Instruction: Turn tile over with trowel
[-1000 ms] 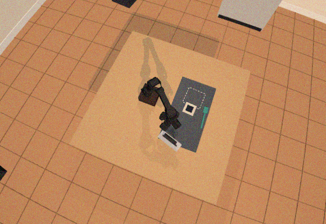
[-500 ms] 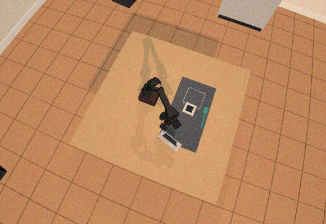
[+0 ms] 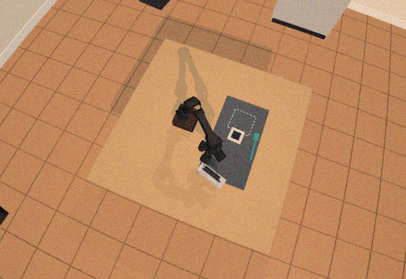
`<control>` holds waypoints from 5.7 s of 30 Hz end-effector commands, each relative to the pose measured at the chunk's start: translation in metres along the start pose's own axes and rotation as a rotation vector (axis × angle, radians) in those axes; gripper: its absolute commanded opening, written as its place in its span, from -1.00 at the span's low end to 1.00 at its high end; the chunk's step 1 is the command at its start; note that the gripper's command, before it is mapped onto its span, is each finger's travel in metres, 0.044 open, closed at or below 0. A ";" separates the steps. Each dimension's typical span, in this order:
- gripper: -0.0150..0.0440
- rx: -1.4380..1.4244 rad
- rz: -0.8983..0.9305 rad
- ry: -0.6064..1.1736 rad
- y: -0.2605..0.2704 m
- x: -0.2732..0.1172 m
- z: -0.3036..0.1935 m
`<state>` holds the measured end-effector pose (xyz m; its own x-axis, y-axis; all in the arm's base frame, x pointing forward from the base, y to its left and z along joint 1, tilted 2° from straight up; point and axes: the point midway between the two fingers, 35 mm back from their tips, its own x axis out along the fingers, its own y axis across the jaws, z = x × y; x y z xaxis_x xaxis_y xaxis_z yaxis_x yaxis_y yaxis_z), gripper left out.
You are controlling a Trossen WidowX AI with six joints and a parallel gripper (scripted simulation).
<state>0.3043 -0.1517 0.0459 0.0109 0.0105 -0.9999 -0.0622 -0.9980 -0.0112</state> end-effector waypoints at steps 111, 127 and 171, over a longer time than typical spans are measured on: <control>0.42 -3.042 0.010 -0.007 0.102 0.003 -0.075; 0.00 -3.042 0.010 -0.007 0.102 0.016 -0.075; -0.05 -3.712 0.009 -0.012 0.102 0.016 -0.075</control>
<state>0.3731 -0.2580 0.0304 0.0180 0.0051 -0.9998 -0.4145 0.9101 -0.0028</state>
